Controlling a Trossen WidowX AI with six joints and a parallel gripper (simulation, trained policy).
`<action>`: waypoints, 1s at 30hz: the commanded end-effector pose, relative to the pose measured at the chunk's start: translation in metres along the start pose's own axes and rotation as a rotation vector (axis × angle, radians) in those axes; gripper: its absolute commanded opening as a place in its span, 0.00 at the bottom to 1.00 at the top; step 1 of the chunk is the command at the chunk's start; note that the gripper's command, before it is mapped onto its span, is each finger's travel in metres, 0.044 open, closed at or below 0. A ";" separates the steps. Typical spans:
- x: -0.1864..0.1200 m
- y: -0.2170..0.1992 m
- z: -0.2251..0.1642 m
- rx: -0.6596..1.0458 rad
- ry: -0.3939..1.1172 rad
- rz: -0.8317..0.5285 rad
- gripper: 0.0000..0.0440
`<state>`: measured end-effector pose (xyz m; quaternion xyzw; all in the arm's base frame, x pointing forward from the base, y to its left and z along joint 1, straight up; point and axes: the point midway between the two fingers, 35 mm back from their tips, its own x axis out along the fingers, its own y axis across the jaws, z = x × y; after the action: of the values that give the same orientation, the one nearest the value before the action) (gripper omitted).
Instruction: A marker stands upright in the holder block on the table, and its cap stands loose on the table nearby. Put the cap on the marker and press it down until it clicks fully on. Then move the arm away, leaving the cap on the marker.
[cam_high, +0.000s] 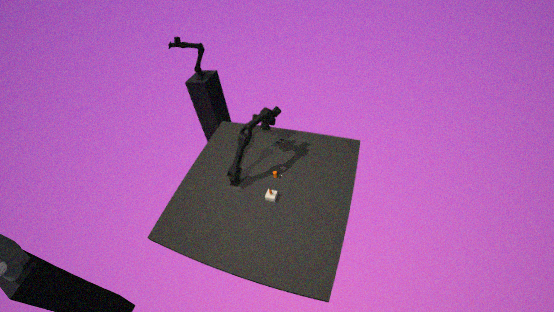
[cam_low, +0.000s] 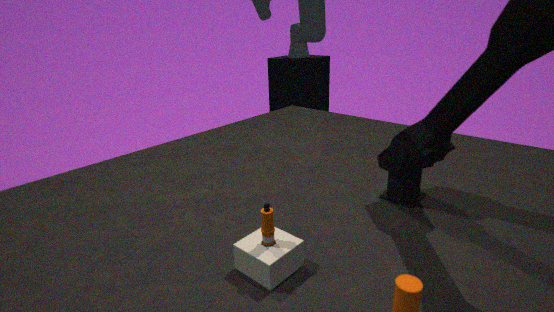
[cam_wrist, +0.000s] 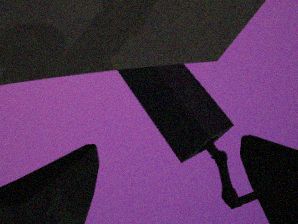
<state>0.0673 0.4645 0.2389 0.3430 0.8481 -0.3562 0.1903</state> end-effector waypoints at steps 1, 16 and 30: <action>-0.016 0.007 0.008 0.010 -0.009 0.039 0.73; -0.068 0.027 0.035 0.050 -0.027 0.154 0.74; -0.115 0.040 0.065 0.096 -0.055 0.256 0.74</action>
<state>0.1702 0.3969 0.2411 0.4376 0.7834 -0.3749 0.2329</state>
